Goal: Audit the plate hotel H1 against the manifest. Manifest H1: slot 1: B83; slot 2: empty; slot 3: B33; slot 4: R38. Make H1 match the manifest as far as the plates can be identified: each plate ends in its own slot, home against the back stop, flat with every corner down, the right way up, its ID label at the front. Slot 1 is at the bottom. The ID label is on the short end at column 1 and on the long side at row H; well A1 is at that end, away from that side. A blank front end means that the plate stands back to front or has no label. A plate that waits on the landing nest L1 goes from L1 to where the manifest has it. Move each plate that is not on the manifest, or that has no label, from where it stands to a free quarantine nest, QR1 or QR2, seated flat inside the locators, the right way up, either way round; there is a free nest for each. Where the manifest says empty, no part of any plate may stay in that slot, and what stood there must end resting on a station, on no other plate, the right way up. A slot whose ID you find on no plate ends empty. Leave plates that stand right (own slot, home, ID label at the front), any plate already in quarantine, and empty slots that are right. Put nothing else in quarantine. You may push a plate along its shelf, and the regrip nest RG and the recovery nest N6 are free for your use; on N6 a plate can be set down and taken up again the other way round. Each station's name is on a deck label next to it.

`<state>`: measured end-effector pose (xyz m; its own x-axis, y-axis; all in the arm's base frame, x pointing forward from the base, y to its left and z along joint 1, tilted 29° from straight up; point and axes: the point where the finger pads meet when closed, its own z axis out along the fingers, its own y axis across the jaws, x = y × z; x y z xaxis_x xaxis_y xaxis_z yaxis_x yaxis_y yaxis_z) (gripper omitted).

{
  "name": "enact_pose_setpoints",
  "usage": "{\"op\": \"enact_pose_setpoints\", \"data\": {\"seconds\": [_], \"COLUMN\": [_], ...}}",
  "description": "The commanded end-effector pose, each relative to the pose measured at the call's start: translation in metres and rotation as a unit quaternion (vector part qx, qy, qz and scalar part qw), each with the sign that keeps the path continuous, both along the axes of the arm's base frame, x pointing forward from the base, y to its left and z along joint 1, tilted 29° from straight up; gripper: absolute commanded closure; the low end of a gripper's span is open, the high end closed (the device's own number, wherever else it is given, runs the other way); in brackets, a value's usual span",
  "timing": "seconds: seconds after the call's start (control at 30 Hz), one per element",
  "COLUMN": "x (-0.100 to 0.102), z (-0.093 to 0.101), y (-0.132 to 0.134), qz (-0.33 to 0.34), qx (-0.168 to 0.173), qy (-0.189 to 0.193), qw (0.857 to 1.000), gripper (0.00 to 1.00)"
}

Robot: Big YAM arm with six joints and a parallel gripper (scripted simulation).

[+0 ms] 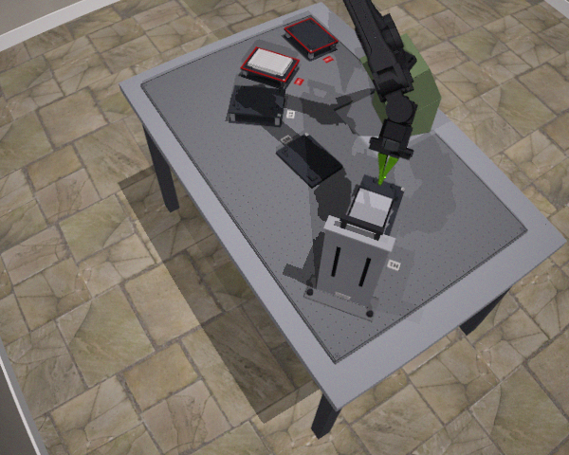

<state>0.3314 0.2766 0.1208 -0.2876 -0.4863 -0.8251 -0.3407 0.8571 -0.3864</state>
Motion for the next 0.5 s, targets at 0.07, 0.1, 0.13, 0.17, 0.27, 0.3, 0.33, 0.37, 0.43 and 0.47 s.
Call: {"op": "enact_pose_setpoints", "data": {"seconds": [0.07,0.1,0.13,0.17,0.27,0.3,0.33,0.37,0.43,0.47], "x": [-0.008,-0.008,-0.008,-0.002,-0.014,-0.015,-0.016,-0.018,-0.021,-0.022], "z": [0.012,0.012,0.012,0.008,0.010,0.009,0.008,0.008,0.004,0.004], "y": [0.005,0.005,0.005,0.006,0.002,0.001,0.000,0.000,-0.002,-0.003], "qz": [0.003,0.003,0.003,-0.003,0.003,0.003,0.003,0.003,0.003,0.003], "qx": [0.029,0.029,0.029,0.023,0.028,0.027,0.027,0.027,0.024,0.023], "qy": [-0.012,-0.012,-0.012,-0.009,-0.012,-0.011,-0.011,-0.011,-0.009,-0.009], "qw": [1.000,1.000,1.000,1.000,1.000,1.000,1.000,1.000,1.000,1.000], "gripper": [1.00,1.00,1.00,1.00,1.00,1.00,1.00,1.00,1.00,1.00]}}
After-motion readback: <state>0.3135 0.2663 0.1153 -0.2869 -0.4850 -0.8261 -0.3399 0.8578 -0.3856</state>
